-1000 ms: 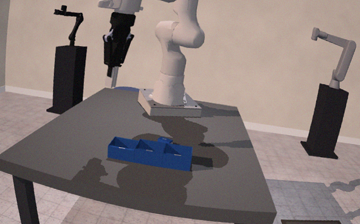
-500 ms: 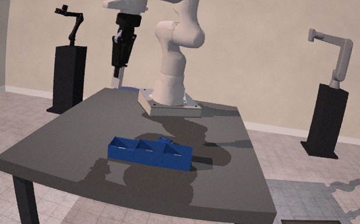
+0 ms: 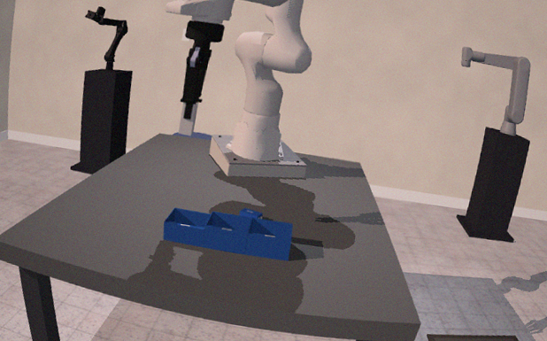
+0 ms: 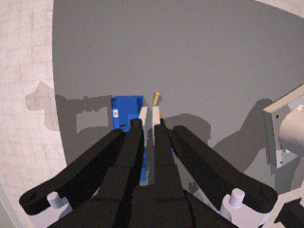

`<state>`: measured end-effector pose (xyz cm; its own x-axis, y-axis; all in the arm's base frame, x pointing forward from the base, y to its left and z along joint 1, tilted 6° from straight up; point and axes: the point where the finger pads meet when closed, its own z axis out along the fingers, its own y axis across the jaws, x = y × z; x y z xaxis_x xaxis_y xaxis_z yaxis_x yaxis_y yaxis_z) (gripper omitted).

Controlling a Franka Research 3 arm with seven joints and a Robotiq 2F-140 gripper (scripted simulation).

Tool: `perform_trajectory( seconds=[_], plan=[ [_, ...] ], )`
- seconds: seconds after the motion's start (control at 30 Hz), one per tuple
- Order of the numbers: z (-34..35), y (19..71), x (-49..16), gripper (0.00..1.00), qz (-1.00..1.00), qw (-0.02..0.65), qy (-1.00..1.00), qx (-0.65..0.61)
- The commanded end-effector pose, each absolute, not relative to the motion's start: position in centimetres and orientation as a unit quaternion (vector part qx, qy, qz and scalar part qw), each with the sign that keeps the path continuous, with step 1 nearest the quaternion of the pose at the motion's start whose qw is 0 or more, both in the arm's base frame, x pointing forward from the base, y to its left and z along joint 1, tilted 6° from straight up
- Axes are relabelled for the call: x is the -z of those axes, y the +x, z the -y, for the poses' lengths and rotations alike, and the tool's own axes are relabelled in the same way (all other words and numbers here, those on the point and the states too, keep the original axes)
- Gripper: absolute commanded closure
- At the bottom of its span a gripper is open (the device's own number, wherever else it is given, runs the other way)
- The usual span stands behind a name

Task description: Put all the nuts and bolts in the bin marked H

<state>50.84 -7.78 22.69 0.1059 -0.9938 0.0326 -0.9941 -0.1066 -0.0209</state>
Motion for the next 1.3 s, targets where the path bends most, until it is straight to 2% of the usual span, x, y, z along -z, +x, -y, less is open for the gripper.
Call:
perform_trajectory(
  seconds=[0.0,1.27],
  plan=[
    [7.3,50.8,-22.8,0.95,0.608,-0.006,0.793,-0.019],
    [3.3,48.2,-22.3,0.95,0.362,-0.017,0.932,-0.028]
  ],
)
